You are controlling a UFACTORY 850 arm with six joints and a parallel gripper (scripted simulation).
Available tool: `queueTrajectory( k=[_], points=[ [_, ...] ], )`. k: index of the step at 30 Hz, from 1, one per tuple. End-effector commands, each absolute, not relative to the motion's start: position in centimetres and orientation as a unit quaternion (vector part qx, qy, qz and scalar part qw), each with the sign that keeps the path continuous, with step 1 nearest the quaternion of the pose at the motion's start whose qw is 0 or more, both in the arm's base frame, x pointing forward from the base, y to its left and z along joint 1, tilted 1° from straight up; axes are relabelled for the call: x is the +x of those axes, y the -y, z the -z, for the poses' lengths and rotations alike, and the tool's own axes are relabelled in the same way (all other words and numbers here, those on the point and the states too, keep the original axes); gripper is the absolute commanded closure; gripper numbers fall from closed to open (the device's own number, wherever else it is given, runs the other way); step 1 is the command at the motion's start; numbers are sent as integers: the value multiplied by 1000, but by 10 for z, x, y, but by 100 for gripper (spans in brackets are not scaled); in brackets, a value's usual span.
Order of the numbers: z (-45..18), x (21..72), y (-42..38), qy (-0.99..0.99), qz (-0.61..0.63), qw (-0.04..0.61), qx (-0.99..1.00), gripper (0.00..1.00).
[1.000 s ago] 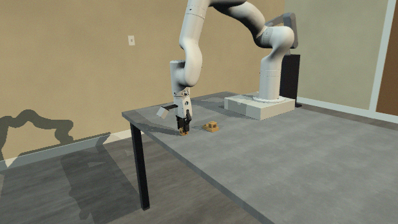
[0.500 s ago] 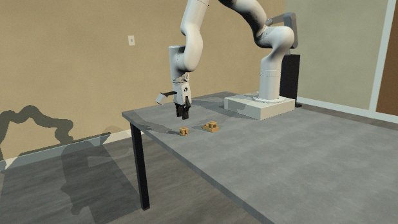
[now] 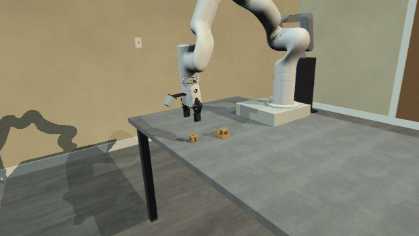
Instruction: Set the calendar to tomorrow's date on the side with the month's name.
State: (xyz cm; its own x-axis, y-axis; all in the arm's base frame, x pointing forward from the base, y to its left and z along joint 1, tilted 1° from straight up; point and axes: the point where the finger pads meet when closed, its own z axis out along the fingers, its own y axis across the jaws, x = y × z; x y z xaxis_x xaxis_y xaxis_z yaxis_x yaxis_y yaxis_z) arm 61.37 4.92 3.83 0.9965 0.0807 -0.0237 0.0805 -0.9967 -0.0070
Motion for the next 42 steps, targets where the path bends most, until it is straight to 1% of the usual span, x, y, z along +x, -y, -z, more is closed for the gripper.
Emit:
queueTrajectory(
  k=[1, 15, 21, 33, 36, 39, 42],
  points=[
    [-39, 615, -49, 40, -11, 3, -999, 0],
    [-40, 615, -49, 42, -11, 3, -999, 0],
    [-40, 621, -44, 84, -11, 4, -996, 0],
    [-42, 650, -12, 316, -9, 6, -949, 0],
    [-43, 656, -4, 367, -9, 6, -930, 0],
    [-43, 656, -4, 367, -9, 6, -930, 0],
    [-44, 665, 8, 443, -8, 7, -896, 0]
  ],
)
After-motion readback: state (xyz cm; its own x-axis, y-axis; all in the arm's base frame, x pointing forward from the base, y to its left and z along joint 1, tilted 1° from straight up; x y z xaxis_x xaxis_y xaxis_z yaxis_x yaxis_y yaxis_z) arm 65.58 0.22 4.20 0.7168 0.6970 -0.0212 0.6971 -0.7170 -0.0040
